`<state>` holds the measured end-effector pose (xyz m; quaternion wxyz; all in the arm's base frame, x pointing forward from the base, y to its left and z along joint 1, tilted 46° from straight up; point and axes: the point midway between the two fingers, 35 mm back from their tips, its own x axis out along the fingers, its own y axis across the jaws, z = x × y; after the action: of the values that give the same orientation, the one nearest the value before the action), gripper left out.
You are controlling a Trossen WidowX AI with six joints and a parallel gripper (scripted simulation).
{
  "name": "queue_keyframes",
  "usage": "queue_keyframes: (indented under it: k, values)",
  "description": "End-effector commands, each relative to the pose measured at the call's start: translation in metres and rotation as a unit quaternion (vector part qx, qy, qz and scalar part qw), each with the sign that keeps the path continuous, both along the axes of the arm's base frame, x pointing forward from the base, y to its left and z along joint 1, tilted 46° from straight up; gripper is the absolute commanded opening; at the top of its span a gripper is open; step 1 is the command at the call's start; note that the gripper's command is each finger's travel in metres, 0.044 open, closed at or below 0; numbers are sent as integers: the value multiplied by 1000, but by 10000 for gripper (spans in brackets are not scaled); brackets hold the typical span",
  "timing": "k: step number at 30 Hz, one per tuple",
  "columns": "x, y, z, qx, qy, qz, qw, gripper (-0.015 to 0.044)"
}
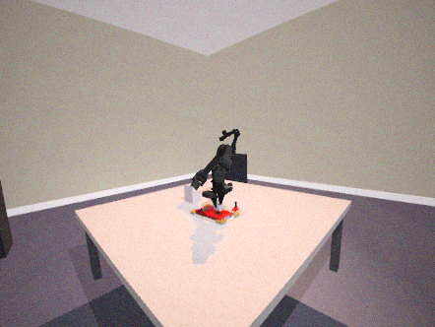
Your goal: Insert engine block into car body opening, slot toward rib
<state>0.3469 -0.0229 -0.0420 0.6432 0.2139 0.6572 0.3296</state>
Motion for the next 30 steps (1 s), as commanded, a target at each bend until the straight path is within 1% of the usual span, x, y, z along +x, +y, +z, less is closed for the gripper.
queue_keyframes:
  k: [1,19,30]
  values:
    - [1,-1,0,-2,2,-3,1000,158]
    - [0,0,-1,-1,-9,8,1000,158]
    - [0,0,-2,-2,1,-2,1000,158]
